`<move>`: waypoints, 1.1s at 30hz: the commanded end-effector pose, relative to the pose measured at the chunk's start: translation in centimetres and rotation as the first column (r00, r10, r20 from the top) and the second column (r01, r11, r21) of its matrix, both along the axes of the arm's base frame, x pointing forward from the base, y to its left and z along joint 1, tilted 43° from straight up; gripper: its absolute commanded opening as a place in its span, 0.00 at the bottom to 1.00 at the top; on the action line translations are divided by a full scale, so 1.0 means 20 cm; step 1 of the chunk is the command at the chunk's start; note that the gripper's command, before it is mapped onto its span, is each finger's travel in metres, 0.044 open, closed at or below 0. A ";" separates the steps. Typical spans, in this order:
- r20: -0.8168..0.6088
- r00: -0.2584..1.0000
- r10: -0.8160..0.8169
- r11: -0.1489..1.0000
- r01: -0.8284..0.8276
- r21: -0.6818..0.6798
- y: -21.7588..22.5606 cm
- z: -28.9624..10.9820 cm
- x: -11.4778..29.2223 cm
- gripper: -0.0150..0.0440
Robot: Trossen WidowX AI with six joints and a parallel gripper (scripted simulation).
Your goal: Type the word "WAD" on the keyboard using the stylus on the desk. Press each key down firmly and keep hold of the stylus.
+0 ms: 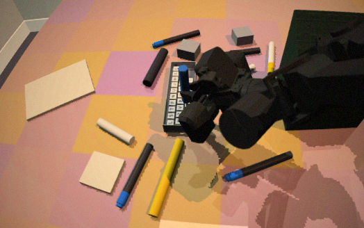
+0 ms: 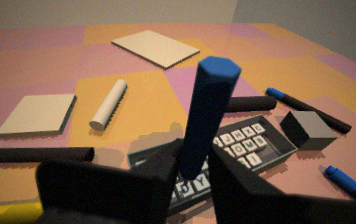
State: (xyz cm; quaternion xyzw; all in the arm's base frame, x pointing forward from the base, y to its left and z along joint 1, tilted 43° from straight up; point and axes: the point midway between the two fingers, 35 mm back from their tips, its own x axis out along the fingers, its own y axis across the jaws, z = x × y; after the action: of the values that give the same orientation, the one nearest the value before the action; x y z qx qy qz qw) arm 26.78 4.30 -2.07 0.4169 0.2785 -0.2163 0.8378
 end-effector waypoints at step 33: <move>0.002 1.000 -0.005 1.000 0.005 0.001 0.04 -0.04 0.01 0.39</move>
State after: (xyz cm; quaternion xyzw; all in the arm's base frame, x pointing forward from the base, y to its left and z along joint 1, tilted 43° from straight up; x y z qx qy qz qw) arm 26.88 5.09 -2.94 0.4166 0.2778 -0.2170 0.8380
